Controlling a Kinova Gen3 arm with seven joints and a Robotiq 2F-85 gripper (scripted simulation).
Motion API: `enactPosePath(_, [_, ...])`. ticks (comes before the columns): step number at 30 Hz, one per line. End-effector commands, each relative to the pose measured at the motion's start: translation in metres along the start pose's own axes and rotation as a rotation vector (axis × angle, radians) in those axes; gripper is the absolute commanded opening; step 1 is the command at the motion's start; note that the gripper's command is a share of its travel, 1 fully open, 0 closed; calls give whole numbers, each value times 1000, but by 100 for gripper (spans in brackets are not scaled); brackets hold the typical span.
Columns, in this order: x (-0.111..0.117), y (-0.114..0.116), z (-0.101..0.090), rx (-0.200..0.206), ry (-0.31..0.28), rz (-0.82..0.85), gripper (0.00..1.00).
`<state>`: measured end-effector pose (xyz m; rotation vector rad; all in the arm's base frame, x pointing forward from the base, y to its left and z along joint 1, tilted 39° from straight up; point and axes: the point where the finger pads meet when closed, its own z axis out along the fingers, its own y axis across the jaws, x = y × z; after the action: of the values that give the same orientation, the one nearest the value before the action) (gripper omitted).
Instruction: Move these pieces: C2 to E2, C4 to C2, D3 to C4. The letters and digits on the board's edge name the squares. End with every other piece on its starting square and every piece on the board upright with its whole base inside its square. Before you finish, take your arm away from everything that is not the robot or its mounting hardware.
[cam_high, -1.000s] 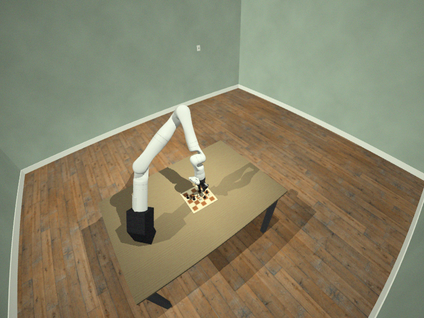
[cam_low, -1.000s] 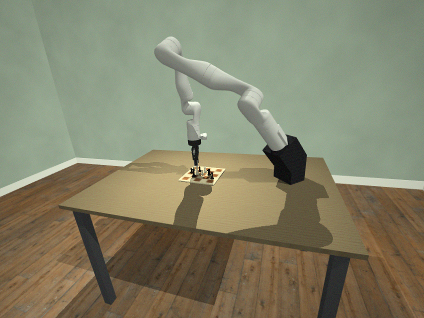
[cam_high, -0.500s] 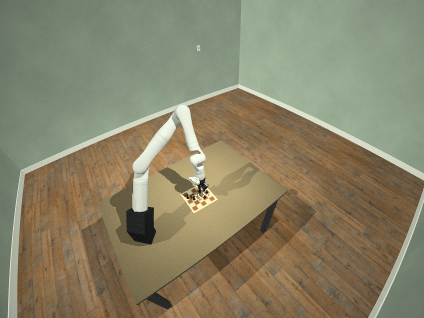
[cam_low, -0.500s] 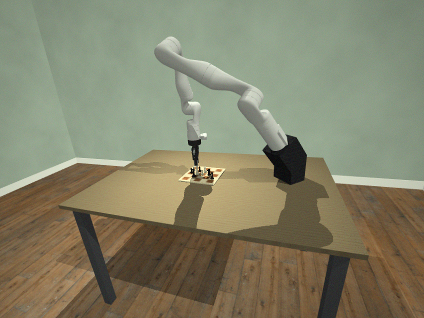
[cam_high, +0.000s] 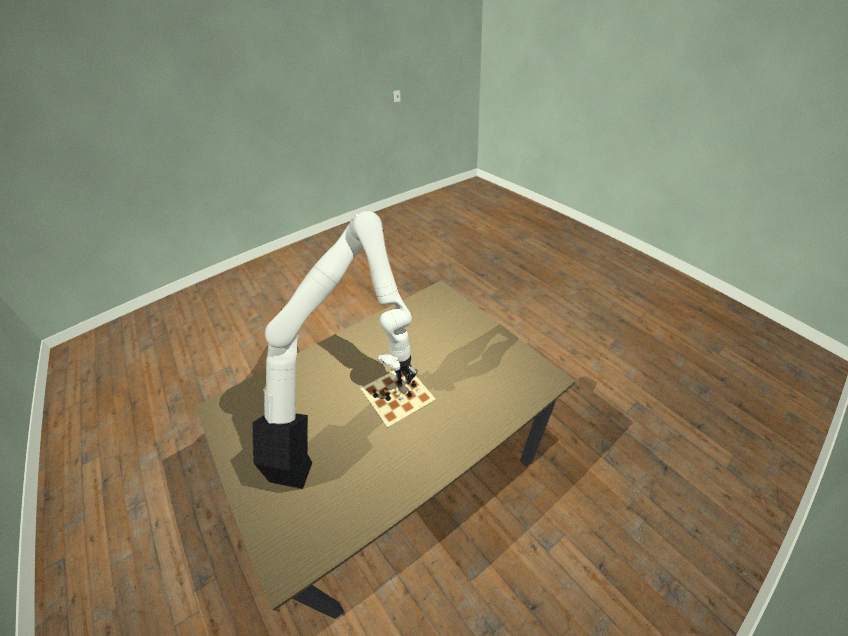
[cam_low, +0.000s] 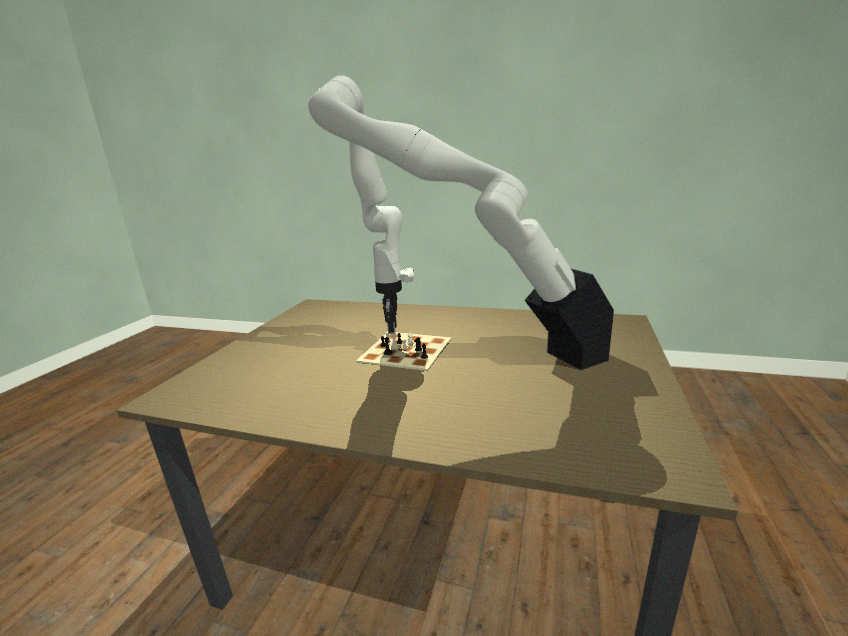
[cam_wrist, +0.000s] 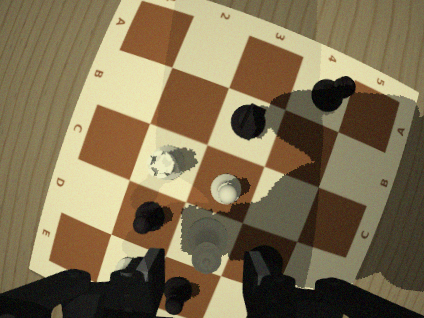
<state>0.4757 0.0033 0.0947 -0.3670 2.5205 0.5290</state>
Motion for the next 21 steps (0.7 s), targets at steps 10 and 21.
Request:
enactPosePath(10, [2,1,24,-3,4,2,41])
enactPosePath(21, [2,1,33,-3,4,2,41])
